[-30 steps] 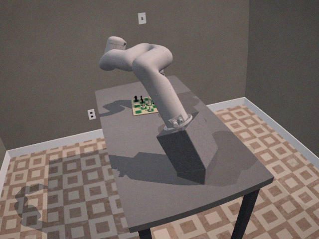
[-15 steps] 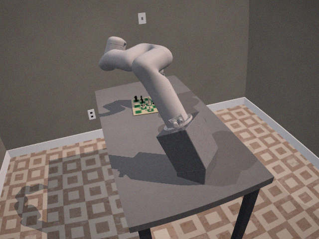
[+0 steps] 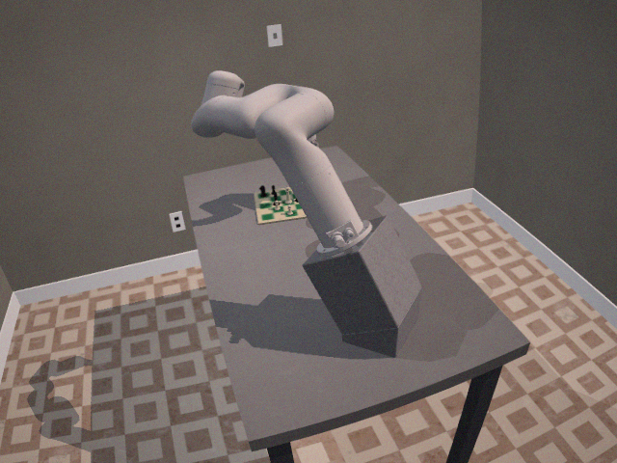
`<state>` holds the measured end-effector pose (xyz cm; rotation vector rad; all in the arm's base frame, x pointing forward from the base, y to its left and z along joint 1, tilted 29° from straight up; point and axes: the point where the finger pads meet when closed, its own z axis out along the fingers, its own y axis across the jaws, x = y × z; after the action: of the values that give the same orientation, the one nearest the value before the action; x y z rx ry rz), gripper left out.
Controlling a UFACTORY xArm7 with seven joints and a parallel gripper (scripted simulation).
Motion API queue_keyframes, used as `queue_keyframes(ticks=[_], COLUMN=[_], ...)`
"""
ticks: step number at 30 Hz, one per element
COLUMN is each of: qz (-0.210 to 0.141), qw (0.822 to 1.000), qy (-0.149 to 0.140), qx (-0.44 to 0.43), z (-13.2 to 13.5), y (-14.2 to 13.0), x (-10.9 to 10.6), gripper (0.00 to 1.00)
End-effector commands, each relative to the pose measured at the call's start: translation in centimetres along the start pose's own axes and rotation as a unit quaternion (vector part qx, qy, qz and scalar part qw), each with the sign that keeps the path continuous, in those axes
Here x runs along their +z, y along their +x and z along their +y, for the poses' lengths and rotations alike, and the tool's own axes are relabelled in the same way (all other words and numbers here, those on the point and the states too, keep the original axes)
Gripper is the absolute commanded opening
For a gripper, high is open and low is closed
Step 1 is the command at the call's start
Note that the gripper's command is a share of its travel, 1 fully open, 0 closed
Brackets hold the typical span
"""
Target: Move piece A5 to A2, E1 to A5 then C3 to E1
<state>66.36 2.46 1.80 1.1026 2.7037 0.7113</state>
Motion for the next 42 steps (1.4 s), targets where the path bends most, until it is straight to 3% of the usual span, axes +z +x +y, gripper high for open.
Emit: queue_keyframes(ticks=[1, 15, 16, 20, 21, 23, 24, 26, 27, 29, 30, 42], qz=[-0.002, -0.002, -0.002, -0.002, -0.002, -0.002, -0.002, -0.002, -0.002, -0.002, -0.002, -0.002], qw=[1.0, 1.0, 1.0, 1.0, 1.0, 1.0, 1.0, 1.0, 1.0, 1.0, 1.0, 1.0], qy=[-0.001, -0.001, -0.001, -0.001, -0.001, -0.001, -0.001, -0.001, -0.001, -0.001, -0.001, -0.001], qx=[0.0, 0.0, 0.0, 0.0, 0.0, 0.0, 0.0, 0.0, 0.0, 0.0, 0.0, 0.0], z=[0.06, 0.06, 0.06, 0.06, 0.06, 0.06, 0.06, 0.06, 0.06, 0.06, 0.06, 0.06], y=[-0.19, -0.19, -0.19, -0.19, -0.19, -0.19, -0.19, -0.19, -0.19, -0.19, -0.19, -0.19], x=[-0.24, -0.24, -0.24, -0.24, -0.24, -0.24, -0.24, -0.24, -0.24, -0.24, -0.24, -0.27], gripper=[0.0, 0.0, 0.07, 0.07, 0.14, 0.14, 0.21, 0.21, 0.28, 0.28, 0.35, 0.35])
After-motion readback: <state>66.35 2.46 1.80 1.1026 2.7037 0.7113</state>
